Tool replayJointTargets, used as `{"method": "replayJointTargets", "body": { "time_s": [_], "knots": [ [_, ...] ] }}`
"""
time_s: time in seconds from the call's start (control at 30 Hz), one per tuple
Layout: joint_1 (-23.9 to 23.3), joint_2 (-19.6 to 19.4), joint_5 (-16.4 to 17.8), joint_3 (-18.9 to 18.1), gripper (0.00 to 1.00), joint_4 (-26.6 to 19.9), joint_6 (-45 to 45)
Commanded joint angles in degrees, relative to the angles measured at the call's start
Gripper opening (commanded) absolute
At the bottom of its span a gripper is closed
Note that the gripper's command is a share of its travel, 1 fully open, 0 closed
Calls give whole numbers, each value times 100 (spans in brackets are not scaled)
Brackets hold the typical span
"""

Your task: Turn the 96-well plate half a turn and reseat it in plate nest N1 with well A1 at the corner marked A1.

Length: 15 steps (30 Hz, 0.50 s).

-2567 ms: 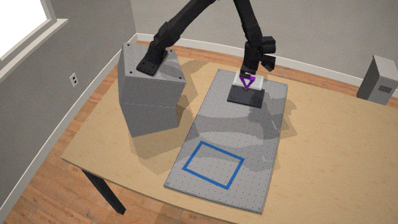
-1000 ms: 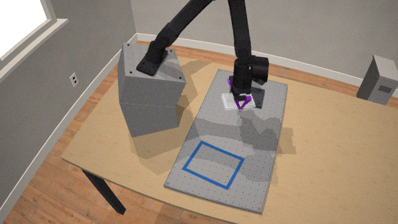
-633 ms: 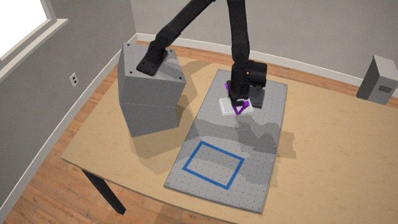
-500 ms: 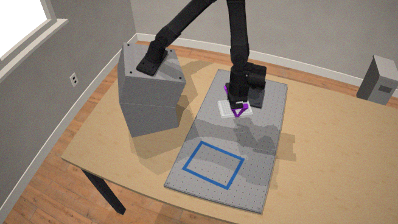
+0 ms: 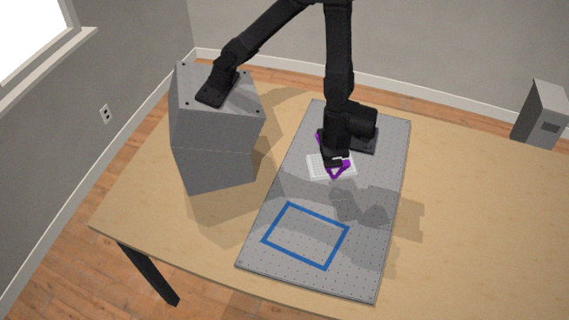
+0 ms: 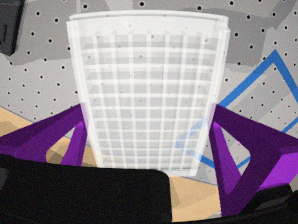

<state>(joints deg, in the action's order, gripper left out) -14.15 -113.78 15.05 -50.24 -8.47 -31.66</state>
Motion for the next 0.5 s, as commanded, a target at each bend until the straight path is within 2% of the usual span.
{"method": "replayJointTargets", "body": {
  "time_s": [0.0,0.47],
  "knots": [
    [-196,0,102,-29,0,37,-304],
    [-885,-329,305,-206,0,-13,-991]
  ]
}}
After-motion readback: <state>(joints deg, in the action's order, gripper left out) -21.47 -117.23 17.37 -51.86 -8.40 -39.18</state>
